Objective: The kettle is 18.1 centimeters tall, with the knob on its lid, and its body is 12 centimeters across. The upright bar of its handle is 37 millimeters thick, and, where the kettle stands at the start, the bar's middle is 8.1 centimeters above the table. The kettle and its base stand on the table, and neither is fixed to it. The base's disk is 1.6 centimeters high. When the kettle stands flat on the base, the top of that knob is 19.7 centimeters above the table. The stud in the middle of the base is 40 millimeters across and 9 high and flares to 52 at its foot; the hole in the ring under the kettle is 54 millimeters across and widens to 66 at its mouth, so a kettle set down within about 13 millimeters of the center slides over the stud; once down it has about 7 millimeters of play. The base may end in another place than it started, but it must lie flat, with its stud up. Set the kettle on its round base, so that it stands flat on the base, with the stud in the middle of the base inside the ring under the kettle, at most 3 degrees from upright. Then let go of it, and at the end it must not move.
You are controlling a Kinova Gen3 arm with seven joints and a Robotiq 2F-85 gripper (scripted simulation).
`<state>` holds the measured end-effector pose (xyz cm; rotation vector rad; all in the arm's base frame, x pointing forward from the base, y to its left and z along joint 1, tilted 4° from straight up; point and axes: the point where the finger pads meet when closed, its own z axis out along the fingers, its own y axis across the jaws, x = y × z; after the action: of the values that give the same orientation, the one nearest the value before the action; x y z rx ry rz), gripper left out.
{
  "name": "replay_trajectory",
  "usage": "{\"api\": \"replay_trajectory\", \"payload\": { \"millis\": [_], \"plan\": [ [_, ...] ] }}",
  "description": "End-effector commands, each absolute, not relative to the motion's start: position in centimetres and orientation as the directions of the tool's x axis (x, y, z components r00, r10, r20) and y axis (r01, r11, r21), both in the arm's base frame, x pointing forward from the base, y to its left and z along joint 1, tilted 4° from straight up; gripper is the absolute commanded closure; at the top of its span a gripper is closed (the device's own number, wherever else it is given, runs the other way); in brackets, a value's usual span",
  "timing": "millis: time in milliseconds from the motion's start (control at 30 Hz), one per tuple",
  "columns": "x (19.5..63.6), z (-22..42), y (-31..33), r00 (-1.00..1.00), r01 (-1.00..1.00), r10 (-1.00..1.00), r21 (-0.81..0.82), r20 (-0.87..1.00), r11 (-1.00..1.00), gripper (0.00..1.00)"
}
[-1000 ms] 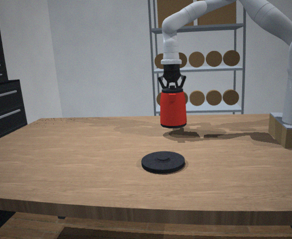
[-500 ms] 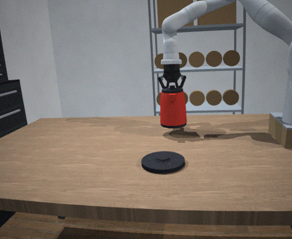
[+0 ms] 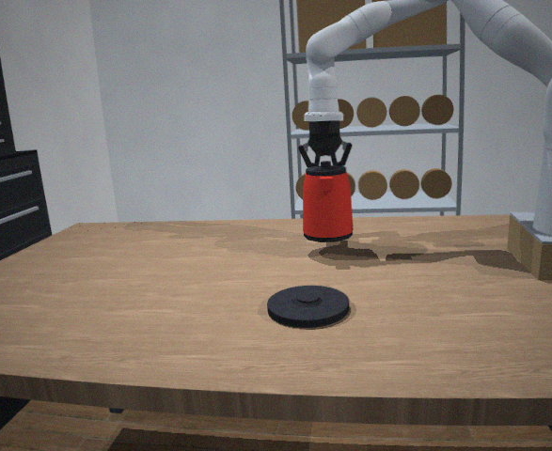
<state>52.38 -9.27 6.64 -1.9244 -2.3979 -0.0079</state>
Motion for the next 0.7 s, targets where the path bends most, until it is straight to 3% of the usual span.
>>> {"api": "replay_trajectory", "payload": {
  "millis": [0, 667],
  "plan": [
    [52.45, 6.75, -9.28, -0.215, 0.975, 0.975, -0.036, 0.054, 0.217, 1.0],
    [52.41, 6.77, -8.88, -0.215, 0.975, 0.975, -0.036, 0.054, 0.217, 1.0]
  ]
}}
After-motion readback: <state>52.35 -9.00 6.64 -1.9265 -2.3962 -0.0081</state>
